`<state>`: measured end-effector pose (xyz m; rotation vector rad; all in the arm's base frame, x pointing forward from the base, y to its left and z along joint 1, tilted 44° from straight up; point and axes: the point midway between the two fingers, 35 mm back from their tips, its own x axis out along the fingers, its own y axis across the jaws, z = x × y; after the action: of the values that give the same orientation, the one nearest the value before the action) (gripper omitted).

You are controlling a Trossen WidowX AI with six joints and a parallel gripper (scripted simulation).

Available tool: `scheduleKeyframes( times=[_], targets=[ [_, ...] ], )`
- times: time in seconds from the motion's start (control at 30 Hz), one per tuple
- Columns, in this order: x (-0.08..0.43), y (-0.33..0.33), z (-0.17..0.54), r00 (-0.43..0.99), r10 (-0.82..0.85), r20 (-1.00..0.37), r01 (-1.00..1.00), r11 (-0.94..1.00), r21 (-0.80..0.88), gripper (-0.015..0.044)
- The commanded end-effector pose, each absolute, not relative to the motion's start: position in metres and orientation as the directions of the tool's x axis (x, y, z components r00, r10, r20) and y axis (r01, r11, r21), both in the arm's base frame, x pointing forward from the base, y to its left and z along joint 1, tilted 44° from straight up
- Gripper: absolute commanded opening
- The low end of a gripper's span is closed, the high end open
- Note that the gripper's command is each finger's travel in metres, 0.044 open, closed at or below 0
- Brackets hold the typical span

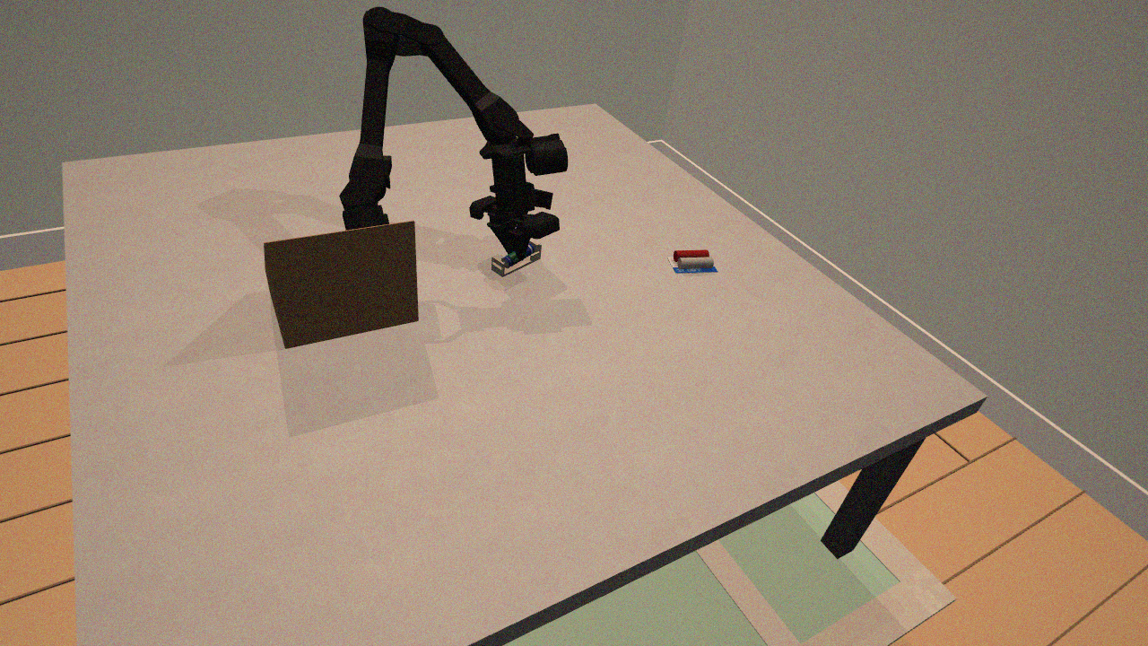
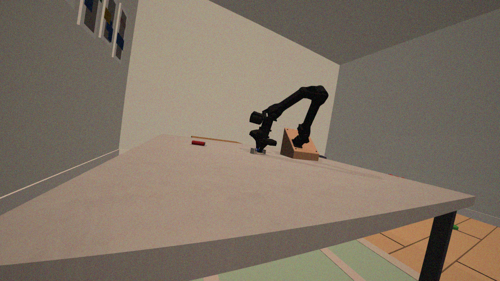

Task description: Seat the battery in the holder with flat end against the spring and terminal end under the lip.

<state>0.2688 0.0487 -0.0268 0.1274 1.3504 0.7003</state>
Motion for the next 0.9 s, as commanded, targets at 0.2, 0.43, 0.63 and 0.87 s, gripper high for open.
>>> scheduleKeyframes(
  times=[0.2,0.43,0.63,0.87],
  targets=[
    [0.2641,0.0518,-0.0288,-0.031,0.497,-0.867,-0.392,0.792,0.468,0.0071],
    [0.2639,0.052,-0.0286,-0.037,0.488,-0.872,-0.391,0.796,0.462,0.0071],
    [0.2637,0.0519,-0.0288,-0.036,0.488,-0.872,-0.391,0.796,0.461,0.0071],
    [0.2637,0.0519,-0.0288,-0.036,0.488,-0.872,-0.391,0.796,0.461,0.0071]
  ],
)
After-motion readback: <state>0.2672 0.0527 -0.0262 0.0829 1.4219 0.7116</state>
